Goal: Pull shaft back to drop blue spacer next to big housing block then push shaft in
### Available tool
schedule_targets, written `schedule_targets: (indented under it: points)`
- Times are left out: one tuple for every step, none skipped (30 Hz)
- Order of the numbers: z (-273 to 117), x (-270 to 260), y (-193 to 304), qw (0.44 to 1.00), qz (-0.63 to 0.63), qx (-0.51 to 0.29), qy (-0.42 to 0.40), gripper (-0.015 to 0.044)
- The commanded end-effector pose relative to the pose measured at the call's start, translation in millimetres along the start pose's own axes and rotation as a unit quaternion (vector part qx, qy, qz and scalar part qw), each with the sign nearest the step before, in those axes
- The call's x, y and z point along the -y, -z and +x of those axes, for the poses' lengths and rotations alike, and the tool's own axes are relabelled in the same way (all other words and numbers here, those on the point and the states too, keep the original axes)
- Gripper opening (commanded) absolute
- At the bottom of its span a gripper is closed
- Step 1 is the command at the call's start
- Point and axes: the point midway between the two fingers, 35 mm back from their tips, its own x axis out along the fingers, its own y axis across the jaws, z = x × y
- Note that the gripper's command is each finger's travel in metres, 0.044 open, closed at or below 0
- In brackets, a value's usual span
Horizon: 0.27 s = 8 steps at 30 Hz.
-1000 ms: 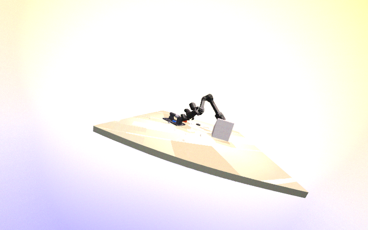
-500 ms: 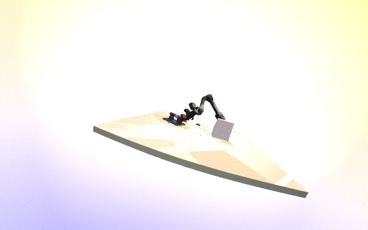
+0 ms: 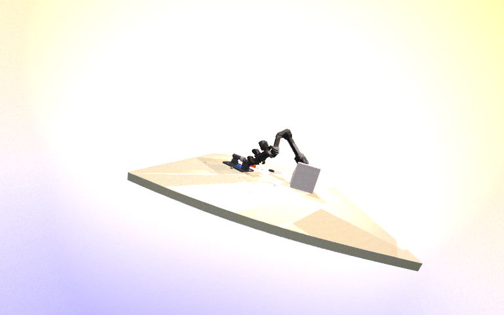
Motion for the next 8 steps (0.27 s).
schedule_targets:
  points:
    - [-0.1,-0.1,0.0,1.0,0.0,0.0,0.0,0.0131]
    - [-0.1,-0.1,0.0,1.0,0.0,0.0,0.0,0.0157]
    - [-0.1,-0.1,0.0,1.0,0.0,0.0,0.0,0.0184]
    - [-0.1,-0.1,0.0,1.0,0.0,0.0,0.0,0.021]
    - [-0.1,-0.1,0.0,1.0,0.0,0.0,0.0,0.0236]
    - [-0.1,-0.1,0.0,1.0,0.0,0.0,0.0,0.0263]
    - [-0.1,-0.1,0.0,1.0,0.0,0.0,0.0,0.0289]
    - [-0.1,-0.1,0.0,1.0,0.0,0.0,0.0,0.0315]
